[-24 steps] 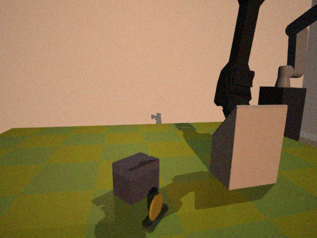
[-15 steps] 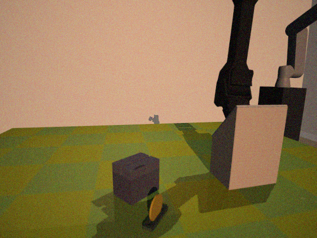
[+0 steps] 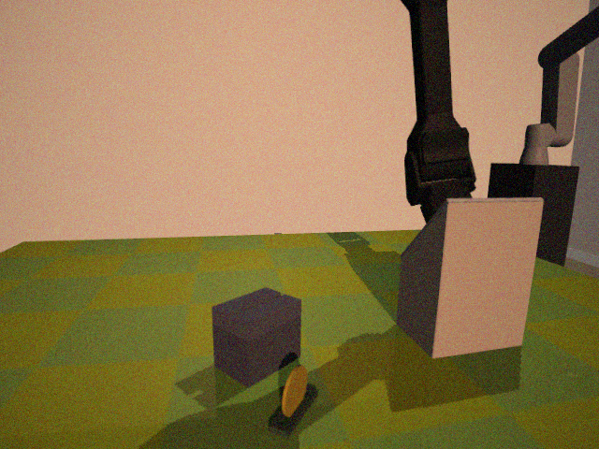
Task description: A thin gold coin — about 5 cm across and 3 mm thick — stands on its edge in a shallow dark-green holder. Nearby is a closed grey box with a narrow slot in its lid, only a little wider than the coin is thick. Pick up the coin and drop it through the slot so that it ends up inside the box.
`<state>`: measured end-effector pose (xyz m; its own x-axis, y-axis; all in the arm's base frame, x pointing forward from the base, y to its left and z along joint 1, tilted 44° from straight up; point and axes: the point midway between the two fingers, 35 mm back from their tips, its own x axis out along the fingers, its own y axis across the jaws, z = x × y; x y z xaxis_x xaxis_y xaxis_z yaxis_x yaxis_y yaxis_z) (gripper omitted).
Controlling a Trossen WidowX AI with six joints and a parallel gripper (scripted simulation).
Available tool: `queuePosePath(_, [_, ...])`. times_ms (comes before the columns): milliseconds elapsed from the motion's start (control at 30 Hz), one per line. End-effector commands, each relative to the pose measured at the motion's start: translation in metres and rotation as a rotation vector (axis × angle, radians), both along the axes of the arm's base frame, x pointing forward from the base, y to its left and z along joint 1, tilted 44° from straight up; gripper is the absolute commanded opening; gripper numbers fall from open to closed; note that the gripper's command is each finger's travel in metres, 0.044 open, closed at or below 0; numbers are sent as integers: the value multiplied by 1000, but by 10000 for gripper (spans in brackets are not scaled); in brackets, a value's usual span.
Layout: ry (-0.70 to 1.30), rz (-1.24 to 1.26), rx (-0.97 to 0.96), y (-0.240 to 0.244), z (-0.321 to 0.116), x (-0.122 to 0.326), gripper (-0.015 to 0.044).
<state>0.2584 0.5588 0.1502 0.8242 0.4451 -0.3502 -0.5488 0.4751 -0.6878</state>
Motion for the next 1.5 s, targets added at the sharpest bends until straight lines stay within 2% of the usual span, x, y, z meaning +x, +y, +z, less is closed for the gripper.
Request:
queuePosePath(0, [85,-85,-138,-45,-48,36,161])
queuePosePath(267, [265,-267,-375,-151,-125,81,161])
queuePosePath(500, [460,-443,-571,-259,-178,91,161])
queuePosePath(767, [713,-653,-771,-382,-214,64,161])
queuePosePath(1000, [986,-844,-951,-485,-223,8,161])
queuePosePath(1367, [1016,-862,-969,-492,-224,-4,161])
queuePosePath(1467, [1015,-863,-969,-508,-242,-5,161])
